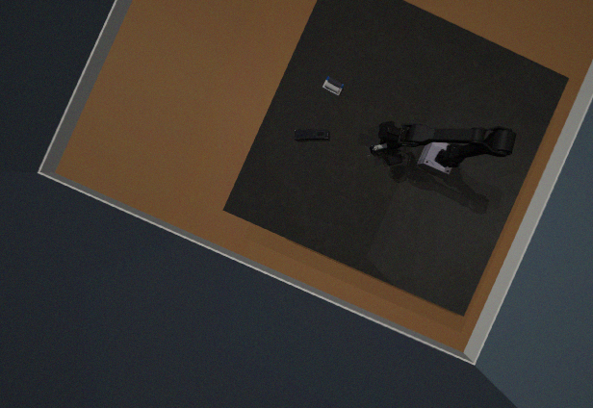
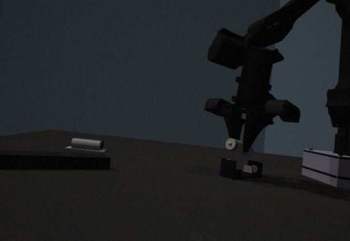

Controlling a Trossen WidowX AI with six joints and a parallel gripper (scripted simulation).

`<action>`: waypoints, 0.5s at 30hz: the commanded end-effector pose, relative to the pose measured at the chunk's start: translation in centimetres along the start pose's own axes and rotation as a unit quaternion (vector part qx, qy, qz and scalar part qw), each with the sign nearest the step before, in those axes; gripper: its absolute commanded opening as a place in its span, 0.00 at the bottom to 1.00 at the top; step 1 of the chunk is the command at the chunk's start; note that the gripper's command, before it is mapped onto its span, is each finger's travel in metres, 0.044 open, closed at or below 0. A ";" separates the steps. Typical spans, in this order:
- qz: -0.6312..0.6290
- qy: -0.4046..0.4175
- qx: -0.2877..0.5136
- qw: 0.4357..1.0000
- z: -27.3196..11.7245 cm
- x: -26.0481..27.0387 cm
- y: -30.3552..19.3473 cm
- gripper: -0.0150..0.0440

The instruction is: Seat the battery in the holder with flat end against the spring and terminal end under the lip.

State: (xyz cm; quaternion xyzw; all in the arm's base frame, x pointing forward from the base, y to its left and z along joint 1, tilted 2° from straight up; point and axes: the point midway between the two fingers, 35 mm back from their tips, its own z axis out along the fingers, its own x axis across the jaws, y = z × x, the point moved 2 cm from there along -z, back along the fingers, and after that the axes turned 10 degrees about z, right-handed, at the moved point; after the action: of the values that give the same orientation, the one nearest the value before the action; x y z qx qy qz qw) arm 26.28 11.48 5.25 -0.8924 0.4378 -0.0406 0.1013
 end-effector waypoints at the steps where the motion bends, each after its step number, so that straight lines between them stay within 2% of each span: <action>1: -0.003 -0.006 0.025 1.000 0.7 0.0 0.2 0.38; 15: -0.004 -0.014 0.066 0.998 1.5 0.1 0.7 0.38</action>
State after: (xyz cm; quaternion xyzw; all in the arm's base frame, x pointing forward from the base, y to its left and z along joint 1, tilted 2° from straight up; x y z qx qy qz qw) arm 26.20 11.32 3.84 -0.8872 0.4305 -0.0570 0.1558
